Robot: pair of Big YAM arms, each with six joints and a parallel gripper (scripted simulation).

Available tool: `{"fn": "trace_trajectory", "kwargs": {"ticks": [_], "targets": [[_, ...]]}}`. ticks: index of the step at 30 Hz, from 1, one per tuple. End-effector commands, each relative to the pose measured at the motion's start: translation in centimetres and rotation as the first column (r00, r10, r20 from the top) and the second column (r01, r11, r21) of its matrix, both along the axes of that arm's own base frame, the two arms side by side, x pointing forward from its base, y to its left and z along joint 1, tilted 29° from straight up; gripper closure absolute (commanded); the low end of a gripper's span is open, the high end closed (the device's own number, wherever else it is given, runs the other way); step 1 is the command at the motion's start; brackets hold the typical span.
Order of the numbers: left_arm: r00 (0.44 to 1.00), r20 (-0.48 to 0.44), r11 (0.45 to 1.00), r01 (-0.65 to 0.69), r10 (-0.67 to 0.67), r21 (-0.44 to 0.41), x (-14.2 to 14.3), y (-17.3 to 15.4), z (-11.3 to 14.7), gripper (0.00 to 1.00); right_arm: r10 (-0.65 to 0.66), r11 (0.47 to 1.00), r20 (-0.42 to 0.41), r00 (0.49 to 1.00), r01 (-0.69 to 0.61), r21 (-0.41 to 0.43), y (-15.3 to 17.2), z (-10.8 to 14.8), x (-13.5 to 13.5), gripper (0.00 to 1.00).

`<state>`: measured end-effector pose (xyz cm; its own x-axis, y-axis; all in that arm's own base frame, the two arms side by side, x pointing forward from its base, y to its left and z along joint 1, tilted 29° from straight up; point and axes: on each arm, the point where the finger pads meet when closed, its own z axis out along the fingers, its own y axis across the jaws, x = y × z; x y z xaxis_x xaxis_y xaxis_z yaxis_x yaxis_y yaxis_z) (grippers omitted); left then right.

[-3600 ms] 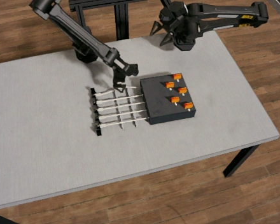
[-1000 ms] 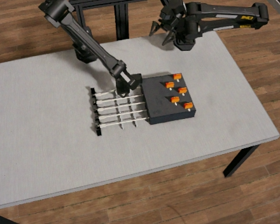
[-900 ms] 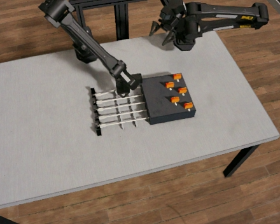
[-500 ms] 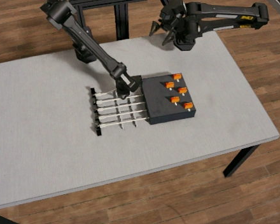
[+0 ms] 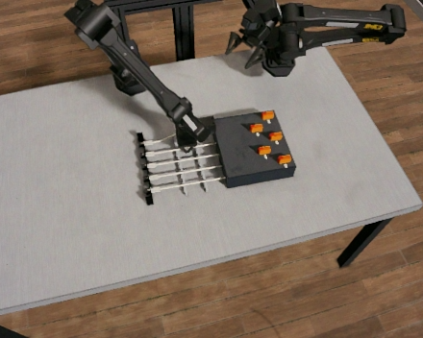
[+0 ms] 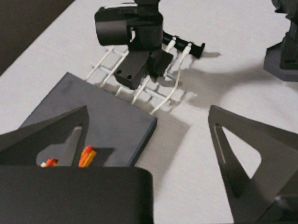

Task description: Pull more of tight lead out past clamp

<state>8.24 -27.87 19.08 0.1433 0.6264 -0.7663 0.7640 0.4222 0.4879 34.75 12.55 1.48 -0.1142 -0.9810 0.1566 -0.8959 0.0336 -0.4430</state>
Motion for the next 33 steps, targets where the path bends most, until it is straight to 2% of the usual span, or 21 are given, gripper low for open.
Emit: {"fn": "trace_trajectory", "kwargs": {"ticks": [1, 3, 4, 6, 7, 11, 12, 14, 15, 22, 25, 33], "targets": [[1.0, -0.007, 1.0, 0.003, -0.003, -0.026, -0.3, -0.5, 0.9, 0.0, 0.009, 1.0, 0.013, 1.0, -0.009, 0.007, 0.6, 0.2, 0.9, 0.68], [1.0, -0.007, 1.0, 0.003, -0.003, -0.026, -0.3, -0.5, 0.9, 0.0, 0.009, 1.0, 0.012, 1.0, -0.009, 0.007, 0.6, 0.2, 0.9, 0.68], [1.0, -0.007, 1.0, 0.003, -0.003, -0.026, -0.3, -0.5, 0.9, 0.0, 0.004, 1.0, 0.019, 1.0, -0.004, 0.012, 0.6, 0.7, 0.8, 0.79], [1.0, -0.007, 1.0, 0.003, -0.003, -0.026, -0.3, -0.5, 0.9, 0.0, 0.004, 1.0, 0.019, 1.0, -0.004, 0.012, 0.6, 0.7, 0.8, 0.81], [1.0, -0.007, 1.0, 0.003, -0.003, -0.026, -0.3, -0.5, 0.9, 0.0, 0.009, 1.0, 0.027, 1.0, -0.009, 0.015, 0.7, 0.7, 0.9, 0.85], [1.0, -0.007, 1.0, 0.003, -0.003, -0.026, -0.3, -0.5, 0.9, 0.0, 0.009, 1.0, 0.025, 1.0, -0.009, 0.014, 0.7, 0.7, 0.9, 0.85], [1.0, -0.007, 1.0, 0.003, -0.003, -0.026, -0.3, -0.5, 0.9, 0.0, 0.009, 1.0, 0.025, 1.0, -0.009, 0.014, 0.7, 0.7, 0.9, 0.89], [1.0, -0.007, 1.0, 0.003, -0.003, -0.026, -0.3, -0.5, 0.9, 0.0, 0.008, 1.0, 0.032, 0.999, -0.009, 0.018, 0.7, 0.9, 0.9, 0.89], [1.0, -0.007, 1.0, 0.003, -0.003, -0.026, -0.3, -0.5, 0.9, 0.0, 0.008, 1.0, 0.032, 0.999, -0.009, 0.018, 0.7, 0.9, 0.9, 0.94], [1.0, -0.007, 1.0, 0.003, -0.003, -0.026, -0.3, -0.5, 0.9, 0.0, 0.007, 1.0, 0.041, 0.999, -0.008, 0.023, 0.6, 1.2, 0.8, 1.0], [1.0, -0.007, 1.0, 0.003, -0.003, -0.026, -0.3, -0.5, 0.9, 0.0, 0.015, 0.999, 0.057, 0.998, -0.017, 0.031, 1.0, 1.7, 1.5, 1.0], [1.0, -0.007, 1.0, 0.003, -0.003, -0.026, -0.3, -0.5, 0.9, 0.0, 0.022, 0.999, 0.065, 0.998, -0.025, 0.044, 1.9, 2.3, 1.4, 1.0]]}}
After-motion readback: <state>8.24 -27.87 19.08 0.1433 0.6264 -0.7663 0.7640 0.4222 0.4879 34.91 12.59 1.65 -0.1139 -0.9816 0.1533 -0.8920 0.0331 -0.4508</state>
